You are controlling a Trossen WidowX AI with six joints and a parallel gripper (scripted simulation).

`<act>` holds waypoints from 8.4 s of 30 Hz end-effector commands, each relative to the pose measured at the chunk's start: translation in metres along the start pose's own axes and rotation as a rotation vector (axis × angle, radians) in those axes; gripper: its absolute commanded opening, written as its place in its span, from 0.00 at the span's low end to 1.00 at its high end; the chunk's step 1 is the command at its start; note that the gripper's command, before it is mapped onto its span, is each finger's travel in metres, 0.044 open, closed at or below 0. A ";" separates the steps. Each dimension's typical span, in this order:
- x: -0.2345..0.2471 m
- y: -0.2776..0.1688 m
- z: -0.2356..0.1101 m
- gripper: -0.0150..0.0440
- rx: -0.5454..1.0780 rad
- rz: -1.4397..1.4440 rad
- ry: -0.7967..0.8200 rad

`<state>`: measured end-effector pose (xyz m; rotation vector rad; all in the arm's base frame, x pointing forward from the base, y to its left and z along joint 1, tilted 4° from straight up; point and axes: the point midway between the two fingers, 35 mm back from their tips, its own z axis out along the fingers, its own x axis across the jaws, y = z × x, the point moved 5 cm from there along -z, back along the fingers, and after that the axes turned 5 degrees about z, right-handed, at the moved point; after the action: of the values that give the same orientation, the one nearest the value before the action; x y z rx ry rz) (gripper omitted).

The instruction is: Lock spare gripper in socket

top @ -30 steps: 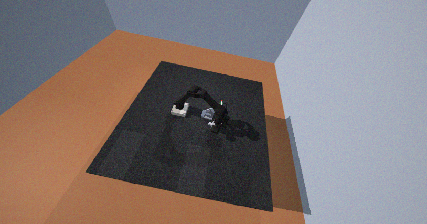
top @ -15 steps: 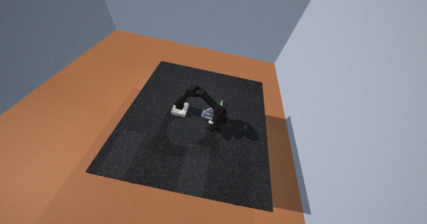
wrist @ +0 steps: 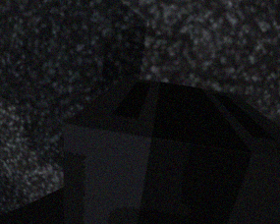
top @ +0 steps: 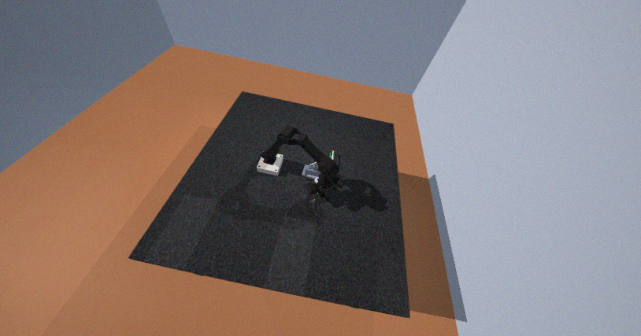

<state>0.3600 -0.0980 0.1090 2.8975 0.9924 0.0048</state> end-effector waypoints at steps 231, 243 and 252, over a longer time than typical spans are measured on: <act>-0.074 -0.040 -0.079 1.00 -0.371 -0.692 0.353; -0.075 -0.042 -0.081 1.00 -0.469 -0.994 0.317; -0.075 -0.042 -0.081 1.00 -0.469 -0.994 0.317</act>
<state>0.2739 -0.1059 0.1864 1.8686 1.9787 0.5535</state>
